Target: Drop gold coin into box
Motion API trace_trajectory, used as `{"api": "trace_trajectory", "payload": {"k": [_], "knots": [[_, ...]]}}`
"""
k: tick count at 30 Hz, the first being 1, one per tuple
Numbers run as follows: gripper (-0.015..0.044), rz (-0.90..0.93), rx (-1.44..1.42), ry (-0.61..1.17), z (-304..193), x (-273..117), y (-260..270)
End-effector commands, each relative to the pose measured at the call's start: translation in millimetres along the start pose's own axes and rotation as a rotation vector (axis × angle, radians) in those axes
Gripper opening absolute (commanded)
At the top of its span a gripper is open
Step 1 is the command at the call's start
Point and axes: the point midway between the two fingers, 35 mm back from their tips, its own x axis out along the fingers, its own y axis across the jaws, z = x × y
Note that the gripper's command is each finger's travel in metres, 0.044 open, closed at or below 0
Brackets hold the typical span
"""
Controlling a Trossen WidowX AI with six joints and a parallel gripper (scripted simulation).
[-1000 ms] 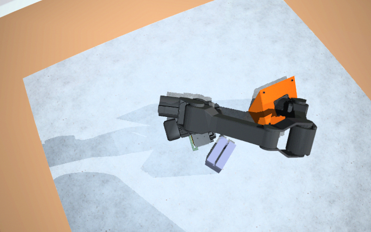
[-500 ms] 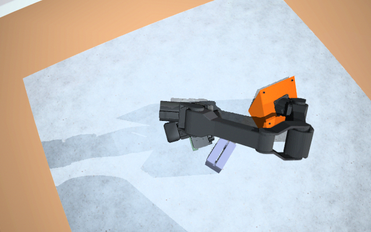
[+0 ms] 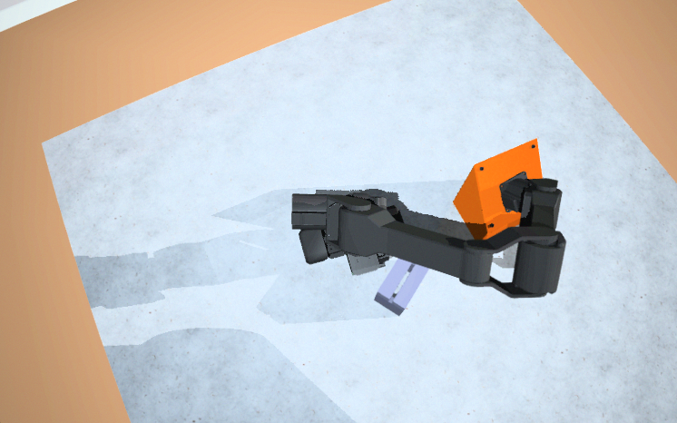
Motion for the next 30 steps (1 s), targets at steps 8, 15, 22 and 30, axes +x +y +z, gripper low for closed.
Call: {"api": "trace_trajectory", "payload": {"k": [8,15,22,30], "knots": [[0.0161,0.002,0.009,-0.007,-1,18,2],[0.0161,0.001,0.008,-0.009,0,29,3],[0.0134,0.001,0.007,-0.011,0,36,3],[0.0,0.001,0.007,-0.011,0,36,3]]}}
